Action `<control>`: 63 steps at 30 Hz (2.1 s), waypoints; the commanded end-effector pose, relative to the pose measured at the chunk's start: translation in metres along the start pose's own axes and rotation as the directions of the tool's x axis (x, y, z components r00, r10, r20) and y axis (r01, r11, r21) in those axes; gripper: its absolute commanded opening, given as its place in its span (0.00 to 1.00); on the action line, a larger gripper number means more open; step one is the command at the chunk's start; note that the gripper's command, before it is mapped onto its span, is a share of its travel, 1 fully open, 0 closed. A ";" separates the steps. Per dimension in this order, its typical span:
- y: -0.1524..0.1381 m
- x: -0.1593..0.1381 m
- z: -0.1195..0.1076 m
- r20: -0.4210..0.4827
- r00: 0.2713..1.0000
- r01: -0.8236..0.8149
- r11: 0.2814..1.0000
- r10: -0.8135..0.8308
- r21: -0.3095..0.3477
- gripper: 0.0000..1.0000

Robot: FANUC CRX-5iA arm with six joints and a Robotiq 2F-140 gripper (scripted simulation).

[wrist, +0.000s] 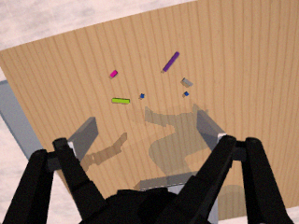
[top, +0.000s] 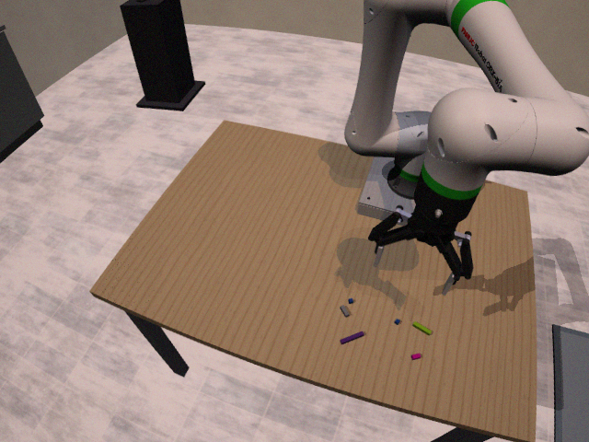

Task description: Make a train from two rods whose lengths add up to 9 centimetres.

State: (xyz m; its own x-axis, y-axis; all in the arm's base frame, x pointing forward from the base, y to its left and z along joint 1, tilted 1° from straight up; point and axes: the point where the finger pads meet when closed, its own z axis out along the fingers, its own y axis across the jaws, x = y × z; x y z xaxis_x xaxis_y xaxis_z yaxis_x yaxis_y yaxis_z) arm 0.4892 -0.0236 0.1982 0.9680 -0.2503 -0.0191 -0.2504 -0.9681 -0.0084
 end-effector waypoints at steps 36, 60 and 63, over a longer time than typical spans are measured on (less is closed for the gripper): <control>0.079 -0.055 0.171 -0.007 0.801 -0.599 0.801 0.599 0.011 1.00; 0.079 -0.055 0.171 -0.007 0.801 -0.599 0.801 0.599 0.011 1.00; 0.079 -0.055 0.171 -0.007 0.801 -0.599 0.801 0.599 0.011 1.00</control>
State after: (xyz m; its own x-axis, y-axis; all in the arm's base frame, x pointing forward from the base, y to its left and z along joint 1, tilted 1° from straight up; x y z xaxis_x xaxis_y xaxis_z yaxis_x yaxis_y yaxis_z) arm 0.4134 -0.0841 0.0274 0.6255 -0.7801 -0.0136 -0.7802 -0.6255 -0.0065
